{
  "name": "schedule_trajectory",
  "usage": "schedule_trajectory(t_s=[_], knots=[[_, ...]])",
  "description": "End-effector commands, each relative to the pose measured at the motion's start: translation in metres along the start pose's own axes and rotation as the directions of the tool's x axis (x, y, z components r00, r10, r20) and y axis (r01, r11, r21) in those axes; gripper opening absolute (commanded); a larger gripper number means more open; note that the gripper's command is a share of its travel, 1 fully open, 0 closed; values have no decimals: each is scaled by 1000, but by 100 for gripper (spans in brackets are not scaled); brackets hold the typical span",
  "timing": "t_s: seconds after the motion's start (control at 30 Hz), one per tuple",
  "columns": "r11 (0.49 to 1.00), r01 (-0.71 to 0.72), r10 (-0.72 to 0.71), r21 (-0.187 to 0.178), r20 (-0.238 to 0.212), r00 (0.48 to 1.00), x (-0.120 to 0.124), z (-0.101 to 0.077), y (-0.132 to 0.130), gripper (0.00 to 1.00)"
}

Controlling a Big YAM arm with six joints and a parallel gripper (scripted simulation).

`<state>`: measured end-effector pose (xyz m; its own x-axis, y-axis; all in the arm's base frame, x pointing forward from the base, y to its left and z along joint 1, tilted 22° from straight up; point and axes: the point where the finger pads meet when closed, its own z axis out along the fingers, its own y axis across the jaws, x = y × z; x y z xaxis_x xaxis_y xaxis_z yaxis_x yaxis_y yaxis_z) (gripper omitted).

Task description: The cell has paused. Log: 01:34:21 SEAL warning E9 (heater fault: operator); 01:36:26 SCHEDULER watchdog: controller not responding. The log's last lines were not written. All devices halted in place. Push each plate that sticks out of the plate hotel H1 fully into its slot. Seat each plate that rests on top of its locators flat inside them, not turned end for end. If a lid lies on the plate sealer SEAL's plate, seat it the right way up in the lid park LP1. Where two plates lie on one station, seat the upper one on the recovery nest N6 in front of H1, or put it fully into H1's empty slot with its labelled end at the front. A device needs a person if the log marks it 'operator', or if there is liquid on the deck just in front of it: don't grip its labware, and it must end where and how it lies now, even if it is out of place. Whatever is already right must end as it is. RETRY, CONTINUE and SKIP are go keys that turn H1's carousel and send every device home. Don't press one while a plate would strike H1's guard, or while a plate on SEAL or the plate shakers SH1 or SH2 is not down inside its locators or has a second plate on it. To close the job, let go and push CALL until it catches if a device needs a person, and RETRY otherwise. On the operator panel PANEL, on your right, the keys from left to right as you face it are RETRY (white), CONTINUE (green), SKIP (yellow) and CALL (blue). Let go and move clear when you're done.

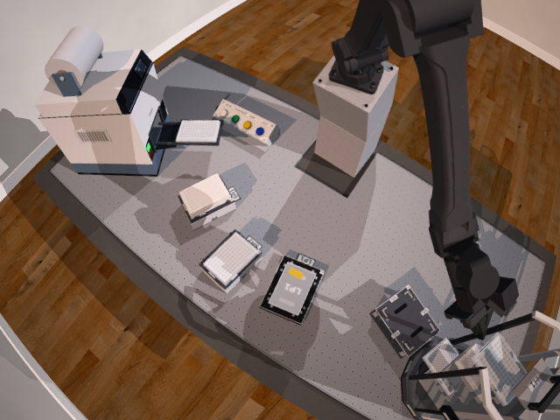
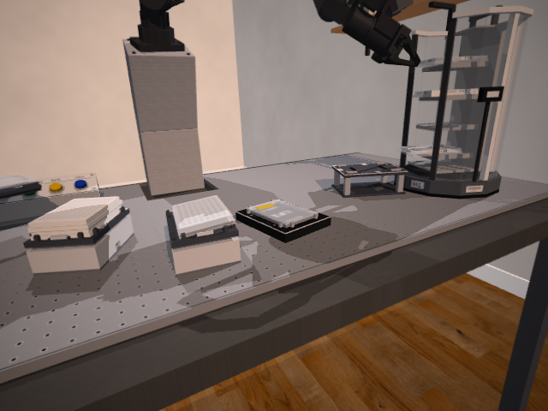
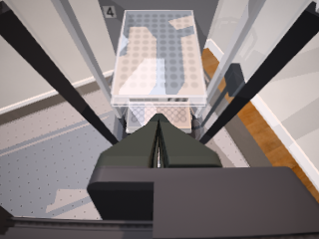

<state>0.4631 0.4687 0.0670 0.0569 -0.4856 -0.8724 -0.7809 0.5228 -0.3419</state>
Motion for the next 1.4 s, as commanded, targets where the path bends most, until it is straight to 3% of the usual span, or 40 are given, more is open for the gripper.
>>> schedule_trajectory(t_s=[0.0, 0.43, 0.47, 0.57, 1.0, 1.03, 1.17, 1.37], knots=[[1000, 11, -12, 21, 41, 999, -16, -9, -11, 0], [1000, 10, -11, 27, 38, 999, -4, -25, -14, 0], [1000, 10, -10, 4, 12, 1000, 12, -21, 0, 0], [1000, 12, -13, 23, 39, 999, -2, -31, -12, 0], [1000, 11, -12, 26, 37, 999, 9, -46, -13, 0], [1000, 11, -11, 3, 15, 1000, 23, -43, 1, 0], [1000, 11, -12, 26, 37, 999, 14, -54, -13, 0], [1000, 14, -14, 16, 34, 999, 21, -61, -7, 0]])
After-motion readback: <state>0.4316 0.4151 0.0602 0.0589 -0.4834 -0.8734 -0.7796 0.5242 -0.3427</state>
